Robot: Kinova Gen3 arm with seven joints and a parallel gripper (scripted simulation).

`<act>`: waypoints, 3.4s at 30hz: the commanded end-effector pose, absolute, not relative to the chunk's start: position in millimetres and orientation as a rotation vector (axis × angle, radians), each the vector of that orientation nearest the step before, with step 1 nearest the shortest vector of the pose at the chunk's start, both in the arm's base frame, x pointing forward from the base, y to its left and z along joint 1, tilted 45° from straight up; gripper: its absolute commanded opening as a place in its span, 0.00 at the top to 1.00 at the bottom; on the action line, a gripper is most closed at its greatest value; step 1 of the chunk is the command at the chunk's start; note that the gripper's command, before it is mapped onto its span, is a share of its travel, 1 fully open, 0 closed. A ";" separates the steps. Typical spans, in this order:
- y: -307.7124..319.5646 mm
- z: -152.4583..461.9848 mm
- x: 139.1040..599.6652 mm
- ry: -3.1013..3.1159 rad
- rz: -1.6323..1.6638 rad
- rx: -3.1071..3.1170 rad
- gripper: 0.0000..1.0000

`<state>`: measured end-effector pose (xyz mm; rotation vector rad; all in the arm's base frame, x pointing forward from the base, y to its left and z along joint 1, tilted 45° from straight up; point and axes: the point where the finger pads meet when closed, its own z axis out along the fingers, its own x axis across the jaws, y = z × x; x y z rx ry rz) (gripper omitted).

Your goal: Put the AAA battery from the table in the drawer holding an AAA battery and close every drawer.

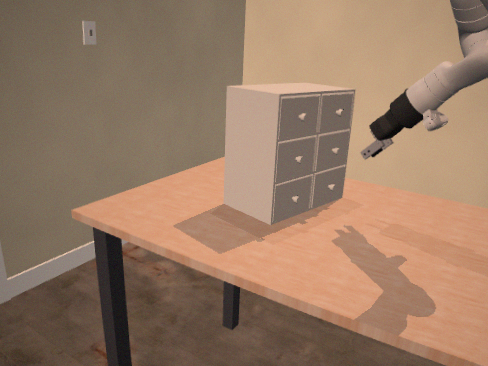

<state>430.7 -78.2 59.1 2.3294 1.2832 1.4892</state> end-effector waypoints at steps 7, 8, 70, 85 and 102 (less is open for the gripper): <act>-82.4 62.6 423.2 1.271 1.487 2.330 0.33; -82.4 62.6 423.2 1.271 1.487 2.330 0.33; -129.5 126.4 351.0 2.037 1.162 2.690 0.33; -135.9 135.1 341.0 2.150 1.094 2.726 0.33; -136.0 135.2 341.0 2.150 1.094 2.726 0.33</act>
